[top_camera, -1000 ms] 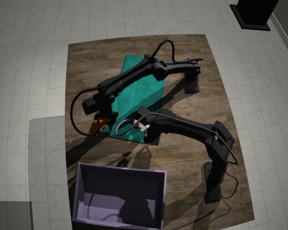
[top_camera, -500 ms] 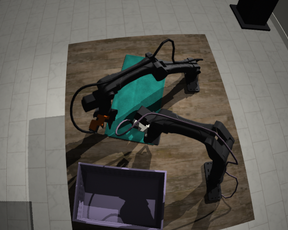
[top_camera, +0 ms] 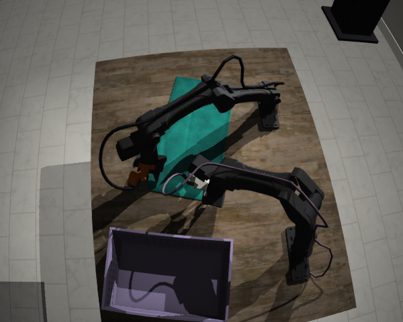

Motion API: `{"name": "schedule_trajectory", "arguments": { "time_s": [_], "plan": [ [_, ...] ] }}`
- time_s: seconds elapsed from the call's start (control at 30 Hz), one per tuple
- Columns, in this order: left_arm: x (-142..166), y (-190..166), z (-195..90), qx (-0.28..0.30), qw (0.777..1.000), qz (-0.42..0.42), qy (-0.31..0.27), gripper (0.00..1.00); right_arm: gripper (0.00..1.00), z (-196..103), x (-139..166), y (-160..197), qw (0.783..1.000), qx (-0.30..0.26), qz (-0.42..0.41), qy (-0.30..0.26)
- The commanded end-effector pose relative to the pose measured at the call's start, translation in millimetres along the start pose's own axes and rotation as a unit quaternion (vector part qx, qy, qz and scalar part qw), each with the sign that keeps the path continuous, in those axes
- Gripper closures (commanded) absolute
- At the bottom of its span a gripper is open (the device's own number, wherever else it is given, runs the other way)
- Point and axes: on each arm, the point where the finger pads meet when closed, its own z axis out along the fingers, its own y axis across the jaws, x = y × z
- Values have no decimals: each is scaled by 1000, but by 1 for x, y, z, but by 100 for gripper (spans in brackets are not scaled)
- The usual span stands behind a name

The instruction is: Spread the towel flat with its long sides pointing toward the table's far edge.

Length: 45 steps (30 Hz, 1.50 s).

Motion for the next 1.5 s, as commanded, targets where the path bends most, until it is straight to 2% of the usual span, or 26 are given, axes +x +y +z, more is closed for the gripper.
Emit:
{"name": "schedule_trajectory", "arguments": {
  "time_s": [0.0,0.03,0.07,0.13,0.23,0.27,0.33,0.8,0.83,0.9,0.93,1.0,1.03,1.1,1.13,1.17,1.2,1.27,1.3,1.47],
  "plan": [
    [-8,-4,8,5,1000,3,-16,66,66,-11,-9,-12,999,23,-11,-32],
    [-21,-10,-5,15,999,4,-37,66,66,-10,-9,-12,999,23,-12,-32],
    [-4,-3,17,3,1000,4,-11,66,66,-4,-10,-9,999,21,-14,-32],
    [-12,-7,12,7,1000,4,-21,66,66,-3,-12,-7,999,20,-16,-32],
    [-5,-3,15,5,1000,3,-16,66,66,5,-13,-2,999,17,-12,-28],
    [-6,-7,6,10,1000,4,-27,66,66,4,-14,-2,999,18,-12,-29],
    [-1,-5,17,4,1000,4,-13,66,66,17,-7,-1,1000,9,-8,-21],
    [0,-9,21,9,1000,4,-9,66,66,24,-5,0,1000,8,-8,-16],
    [0,-9,21,9,1000,4,-9,73,66,24,-5,0,1000,8,-8,-16],
    [-1,-7,21,1,1000,4,-13,73,66,24,-5,0,1000,8,-8,-16],
    [-4,-10,20,3,1000,2,-17,81,76,24,-5,0,1000,8,-8,-16],
    [-3,-10,20,3,1000,2,-17,81,76,24,-4,0,1000,10,-9,-14],
    [-15,-18,13,10,999,2,-31,89,85,6,-10,0,999,25,-13,-17],
    [-15,-18,13,10,999,2,-31,89,85,6,-10,0,999,25,-13,-17],
    [-2,-8,22,0,1000,-3,-13,89,85,24,-1,1,1000,13,-8,-4],
    [-2,-7,22,0,1000,-3,-12,89,85,23,0,0,1000,13,-7,-5],
    [-15,-21,12,10,999,2,-31,98,95,7,-5,7,1000,19,-9,-3],
    [-10,-20,15,10,1000,2,-24,98,95,22,2,7,1000,9,-6,6],
    [-14,-23,12,11,1000,2,-27,99,100,6,-3,9,1000,19,-9,2],
    [-5,-19,18,9,1000,3,-14,100,100,14,3,11,1000,10,-7,13]
  ]
}}
